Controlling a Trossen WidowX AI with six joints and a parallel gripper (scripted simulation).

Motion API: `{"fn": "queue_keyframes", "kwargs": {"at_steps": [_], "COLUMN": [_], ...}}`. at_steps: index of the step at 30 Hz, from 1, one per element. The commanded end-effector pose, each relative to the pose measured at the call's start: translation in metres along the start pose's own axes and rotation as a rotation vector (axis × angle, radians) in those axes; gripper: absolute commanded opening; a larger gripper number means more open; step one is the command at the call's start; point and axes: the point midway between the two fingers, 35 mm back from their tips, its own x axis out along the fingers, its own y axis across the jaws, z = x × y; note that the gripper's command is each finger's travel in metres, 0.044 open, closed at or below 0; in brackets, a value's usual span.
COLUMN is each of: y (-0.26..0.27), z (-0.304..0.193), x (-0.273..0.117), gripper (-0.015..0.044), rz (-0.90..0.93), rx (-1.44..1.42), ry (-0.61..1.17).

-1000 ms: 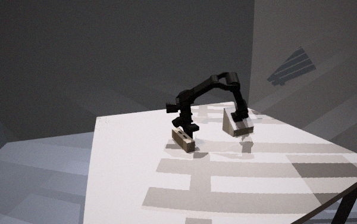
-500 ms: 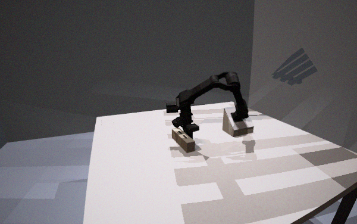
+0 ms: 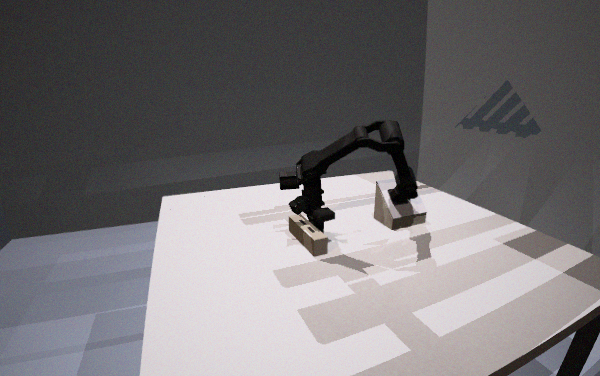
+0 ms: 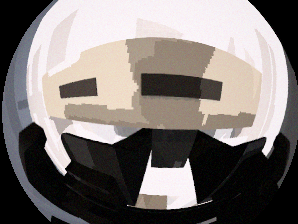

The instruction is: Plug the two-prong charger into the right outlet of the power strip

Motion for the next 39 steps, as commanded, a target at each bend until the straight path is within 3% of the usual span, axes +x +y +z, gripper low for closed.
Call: {"fn": "queue_keyframes", "kwargs": {"at_steps": [1,9,26,39], "y": [0.0,0.0,0.0,-0.0001], "z": [0.0,0.0,-0.0002,-0.004], "x": [0.0,0.0,0.0,0.0003], "gripper": [0.0,0.0,0.044,0.044], "rz": [0.0,0.0,0.0,-0.001], "rx": [0.0,0.0,0.0,-0.004], "ry": [0.0,0.0,0.0,-0.004]}}
